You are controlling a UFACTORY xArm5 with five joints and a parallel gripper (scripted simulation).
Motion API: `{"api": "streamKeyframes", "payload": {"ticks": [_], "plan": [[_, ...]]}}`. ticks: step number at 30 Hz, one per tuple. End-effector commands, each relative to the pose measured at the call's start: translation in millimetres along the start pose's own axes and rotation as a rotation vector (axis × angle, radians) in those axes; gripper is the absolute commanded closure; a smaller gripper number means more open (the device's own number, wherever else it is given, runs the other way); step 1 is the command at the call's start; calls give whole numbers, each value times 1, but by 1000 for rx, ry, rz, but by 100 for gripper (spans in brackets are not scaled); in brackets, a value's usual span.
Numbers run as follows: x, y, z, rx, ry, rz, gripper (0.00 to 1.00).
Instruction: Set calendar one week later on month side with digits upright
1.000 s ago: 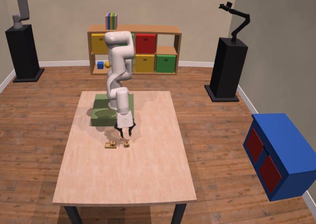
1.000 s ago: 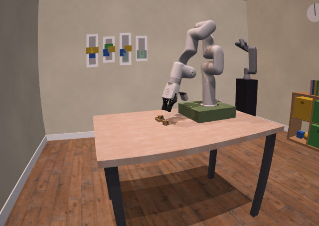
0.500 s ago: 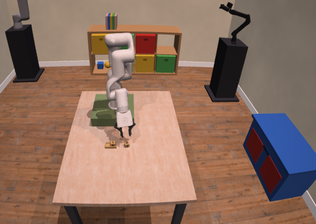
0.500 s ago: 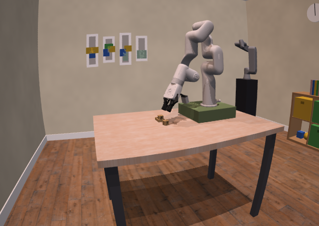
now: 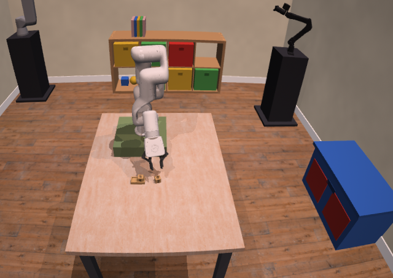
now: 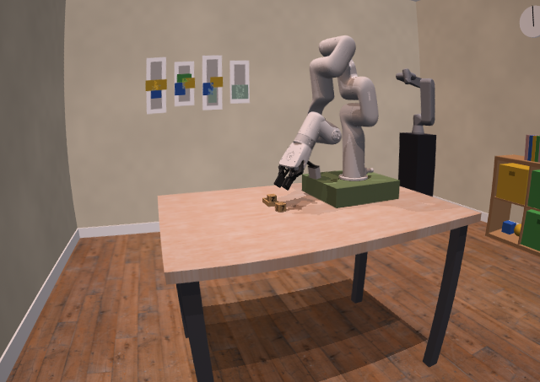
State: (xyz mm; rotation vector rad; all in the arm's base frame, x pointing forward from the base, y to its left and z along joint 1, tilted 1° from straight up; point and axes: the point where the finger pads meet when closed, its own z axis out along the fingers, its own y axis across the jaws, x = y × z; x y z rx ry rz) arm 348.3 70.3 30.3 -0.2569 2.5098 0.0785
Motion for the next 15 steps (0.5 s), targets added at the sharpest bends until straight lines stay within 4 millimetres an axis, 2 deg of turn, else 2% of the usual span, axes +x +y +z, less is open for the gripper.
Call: {"api": "streamKeyframes", "payload": {"ticks": [1,15], "plan": [[-1,0,0,0,-4,0,53],[0,0,1,0,-4,0,53]]}}
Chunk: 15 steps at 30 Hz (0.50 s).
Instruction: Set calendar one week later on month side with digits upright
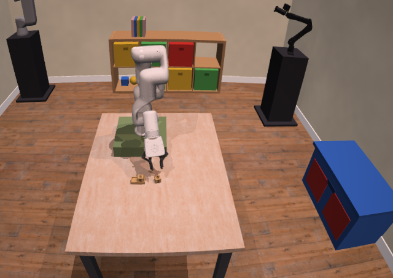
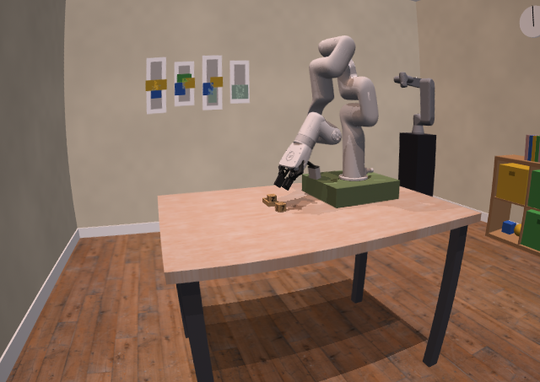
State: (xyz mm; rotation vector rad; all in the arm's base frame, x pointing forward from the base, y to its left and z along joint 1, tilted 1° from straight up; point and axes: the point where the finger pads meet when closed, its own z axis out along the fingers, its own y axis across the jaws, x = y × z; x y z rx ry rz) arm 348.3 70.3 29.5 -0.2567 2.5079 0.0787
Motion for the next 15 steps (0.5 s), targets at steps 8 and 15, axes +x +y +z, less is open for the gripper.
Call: {"api": "streamKeyframes", "payload": {"ticks": [8,15], "plan": [[2,0,4,0,-2,0,53],[7,0,11,0,-2,0,53]]}}
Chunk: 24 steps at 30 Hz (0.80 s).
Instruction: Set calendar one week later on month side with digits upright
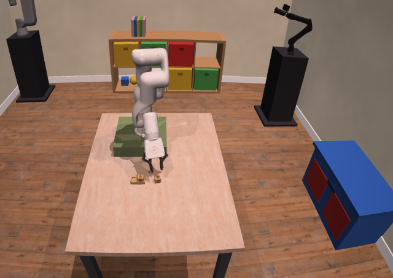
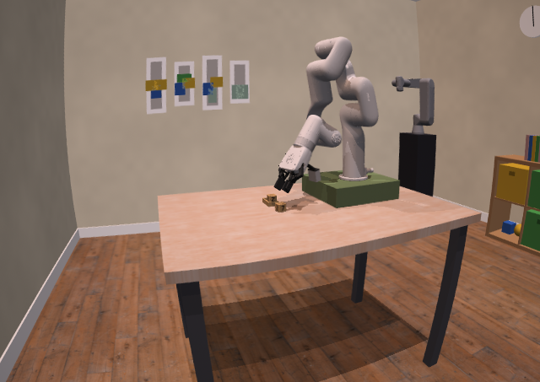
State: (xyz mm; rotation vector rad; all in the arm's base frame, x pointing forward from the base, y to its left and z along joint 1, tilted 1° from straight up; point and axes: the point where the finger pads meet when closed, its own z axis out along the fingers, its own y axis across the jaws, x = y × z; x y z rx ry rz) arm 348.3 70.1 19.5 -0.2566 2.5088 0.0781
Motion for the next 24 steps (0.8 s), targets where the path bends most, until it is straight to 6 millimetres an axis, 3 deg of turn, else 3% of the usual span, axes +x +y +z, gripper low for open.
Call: {"api": "streamKeyframes", "payload": {"ticks": [1,24], "plan": [[2,0,5,0,-3,0,53],[23,0,34,0,-3,0,53]]}}
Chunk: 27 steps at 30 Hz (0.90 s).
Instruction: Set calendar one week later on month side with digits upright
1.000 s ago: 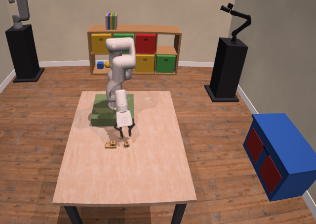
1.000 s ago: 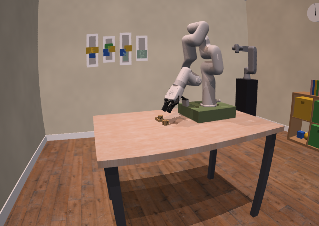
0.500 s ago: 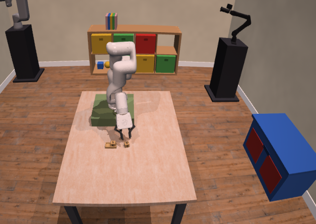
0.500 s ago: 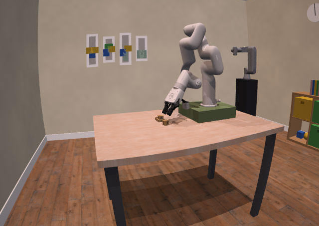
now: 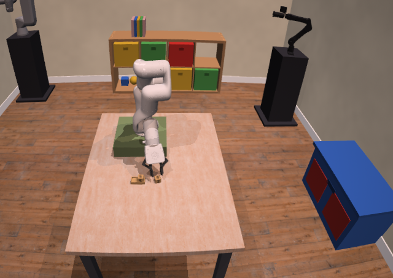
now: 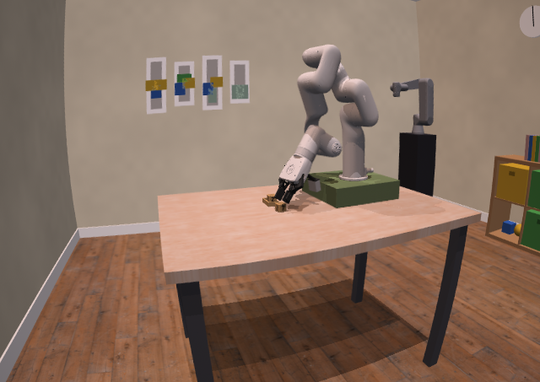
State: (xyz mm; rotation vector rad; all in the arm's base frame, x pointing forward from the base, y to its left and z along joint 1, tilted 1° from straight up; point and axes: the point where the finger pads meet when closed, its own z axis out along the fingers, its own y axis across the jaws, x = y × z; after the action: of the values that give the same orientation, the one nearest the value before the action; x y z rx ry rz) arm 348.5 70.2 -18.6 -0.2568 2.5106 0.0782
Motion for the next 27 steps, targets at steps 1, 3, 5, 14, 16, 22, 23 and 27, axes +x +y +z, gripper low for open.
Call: {"api": "streamKeyframes", "payload": {"ticks": [1,3,5,14,16,22,23,27], "plan": [[2,0,4,0,-5,0,53],[3,0,7,0,-5,0,53],[5,0,9,0,-5,0,53],[10,0,16,0,-5,0,53],[10,0,16,0,-5,0,53],[11,0,17,0,-5,0,53],[11,0,17,0,-5,0,53],[11,0,17,0,-5,0,53]]}}
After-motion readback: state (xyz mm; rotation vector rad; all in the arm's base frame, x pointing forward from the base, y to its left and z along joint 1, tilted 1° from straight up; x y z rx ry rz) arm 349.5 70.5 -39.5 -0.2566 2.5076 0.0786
